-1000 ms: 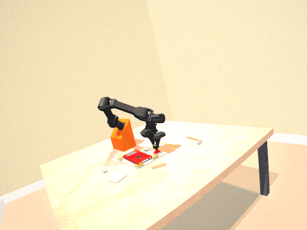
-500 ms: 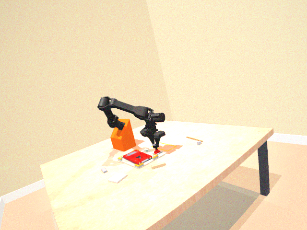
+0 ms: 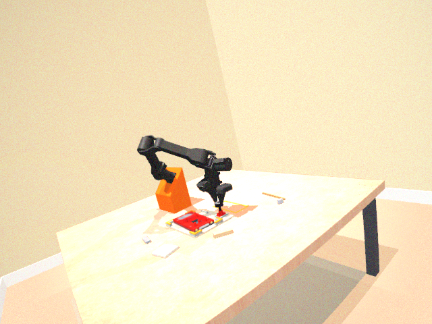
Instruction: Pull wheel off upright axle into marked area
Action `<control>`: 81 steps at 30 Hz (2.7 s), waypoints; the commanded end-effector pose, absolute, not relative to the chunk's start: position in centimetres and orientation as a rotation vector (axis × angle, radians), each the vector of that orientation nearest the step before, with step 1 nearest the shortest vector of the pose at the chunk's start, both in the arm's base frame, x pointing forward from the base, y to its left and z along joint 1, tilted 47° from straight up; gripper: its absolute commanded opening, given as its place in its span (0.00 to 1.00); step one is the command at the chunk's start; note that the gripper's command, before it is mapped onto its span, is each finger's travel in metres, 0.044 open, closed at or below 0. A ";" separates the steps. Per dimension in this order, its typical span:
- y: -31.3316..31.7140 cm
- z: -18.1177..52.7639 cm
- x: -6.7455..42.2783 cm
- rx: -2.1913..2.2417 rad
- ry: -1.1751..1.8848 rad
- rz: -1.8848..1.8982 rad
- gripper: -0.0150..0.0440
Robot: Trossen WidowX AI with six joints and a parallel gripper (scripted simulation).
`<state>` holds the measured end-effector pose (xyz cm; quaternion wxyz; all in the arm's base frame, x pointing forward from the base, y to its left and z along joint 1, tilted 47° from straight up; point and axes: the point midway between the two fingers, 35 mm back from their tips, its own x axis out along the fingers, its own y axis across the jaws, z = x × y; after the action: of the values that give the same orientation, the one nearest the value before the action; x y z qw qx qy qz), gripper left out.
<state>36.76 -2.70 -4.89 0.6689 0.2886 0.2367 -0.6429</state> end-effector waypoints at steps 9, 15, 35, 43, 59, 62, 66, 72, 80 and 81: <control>-2.3 -4.6 36.8 0.654 0.532 -1.448 0.25; -2.2 -4.4 36.7 0.654 0.532 -1.448 0.25; -1.3 -3.6 36.7 0.653 0.532 -1.447 0.25; 0.7 -1.7 36.2 0.653 0.533 -1.446 0.25; 5.4 -7.0 33.2 0.657 0.544 -1.443 0.25; 6.3 -7.9 32.4 0.658 0.543 -1.444 0.25; 7.4 -9.0 31.3 0.658 0.540 -1.445 0.25; 7.3 -9.5 31.2 0.658 0.539 -1.446 0.25; 5.9 -10.8 31.3 0.657 0.538 -1.446 0.25; 5.7 -11.1 31.4 0.657 0.539 -1.445 0.25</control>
<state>31.47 6.33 -10.49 0.6682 0.2962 0.2383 -0.6396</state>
